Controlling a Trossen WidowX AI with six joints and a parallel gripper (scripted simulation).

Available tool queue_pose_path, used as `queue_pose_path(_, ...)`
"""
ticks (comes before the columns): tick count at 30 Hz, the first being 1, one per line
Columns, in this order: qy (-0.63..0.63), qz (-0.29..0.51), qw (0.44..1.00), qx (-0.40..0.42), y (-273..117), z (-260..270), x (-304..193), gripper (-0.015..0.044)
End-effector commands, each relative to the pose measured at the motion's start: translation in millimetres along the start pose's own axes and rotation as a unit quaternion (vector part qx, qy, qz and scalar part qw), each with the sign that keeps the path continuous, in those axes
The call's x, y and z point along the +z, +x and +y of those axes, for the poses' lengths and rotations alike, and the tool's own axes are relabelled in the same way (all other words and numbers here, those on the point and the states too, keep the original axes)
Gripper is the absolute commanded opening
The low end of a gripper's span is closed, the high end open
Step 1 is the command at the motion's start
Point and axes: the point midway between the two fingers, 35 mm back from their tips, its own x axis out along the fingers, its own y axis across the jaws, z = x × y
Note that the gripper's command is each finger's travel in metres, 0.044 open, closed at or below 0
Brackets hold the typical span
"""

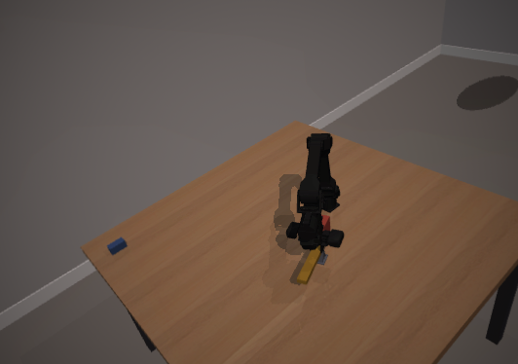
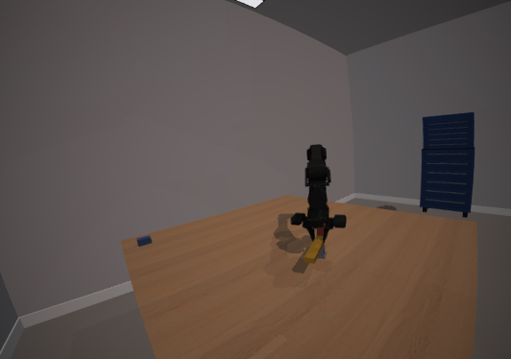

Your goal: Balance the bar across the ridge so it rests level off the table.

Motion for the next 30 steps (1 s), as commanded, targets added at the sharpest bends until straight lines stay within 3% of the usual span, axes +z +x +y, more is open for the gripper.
queue_pose_path(1, 0.0, -0.001, 1.0, -0.001, 0.6, -0.3, 0.3, 0.0)
queue_pose_path(30, 0.0, -0.001, 1.0, -0.001, 3.1, -0.3, 0.1, 0.0)
